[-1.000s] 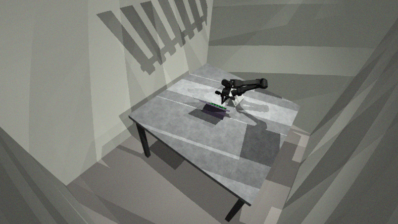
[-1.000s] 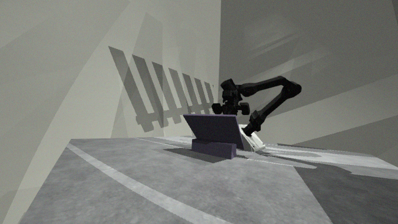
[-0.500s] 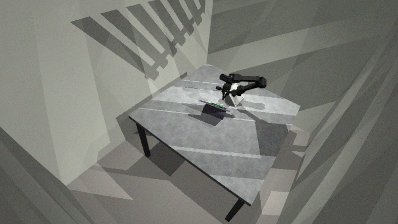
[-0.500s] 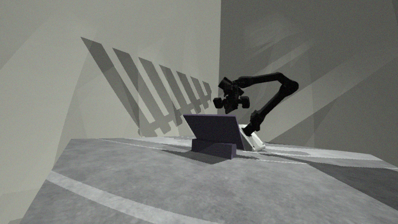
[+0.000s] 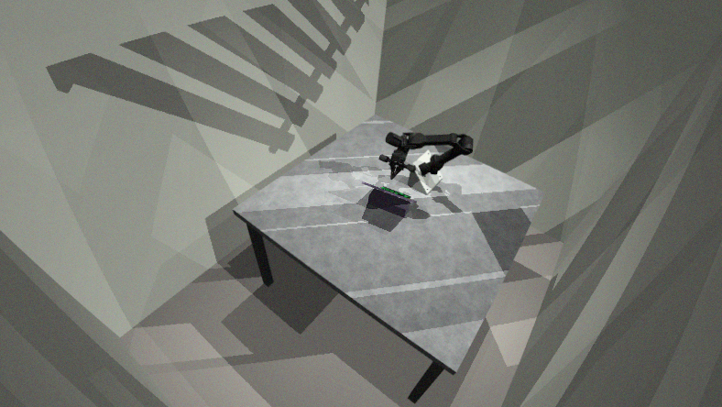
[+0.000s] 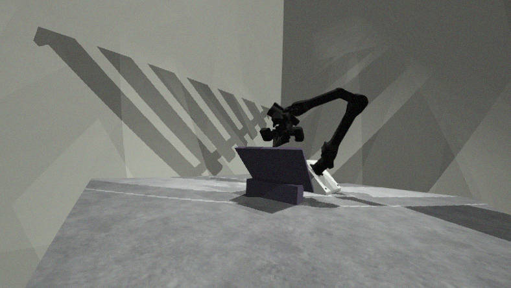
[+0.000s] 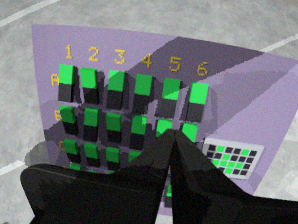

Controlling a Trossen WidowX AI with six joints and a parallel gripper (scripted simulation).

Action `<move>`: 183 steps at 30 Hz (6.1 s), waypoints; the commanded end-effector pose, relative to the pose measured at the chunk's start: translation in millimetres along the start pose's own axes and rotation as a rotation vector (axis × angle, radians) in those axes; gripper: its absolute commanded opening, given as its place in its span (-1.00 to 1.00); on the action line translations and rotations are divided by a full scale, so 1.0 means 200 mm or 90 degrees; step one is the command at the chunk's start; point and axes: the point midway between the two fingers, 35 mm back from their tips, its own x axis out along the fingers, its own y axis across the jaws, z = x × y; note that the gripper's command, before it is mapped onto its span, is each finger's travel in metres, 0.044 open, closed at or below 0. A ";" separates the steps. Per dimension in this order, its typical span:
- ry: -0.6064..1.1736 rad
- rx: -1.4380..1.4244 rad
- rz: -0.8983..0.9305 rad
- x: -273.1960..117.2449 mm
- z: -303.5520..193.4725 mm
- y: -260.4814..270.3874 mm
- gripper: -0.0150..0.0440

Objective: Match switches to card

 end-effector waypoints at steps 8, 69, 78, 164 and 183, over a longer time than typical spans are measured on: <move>-0.009 0.006 0.010 0.13 -0.02 0.02 -0.49; -0.010 0.006 0.010 0.25 -0.02 0.02 -0.49; -0.010 0.006 0.010 0.25 -0.02 0.02 -0.49; 0.024 0.010 0.012 0.22 -0.11 0.51 -0.49; 0.024 0.010 0.012 0.23 -0.11 0.51 -0.49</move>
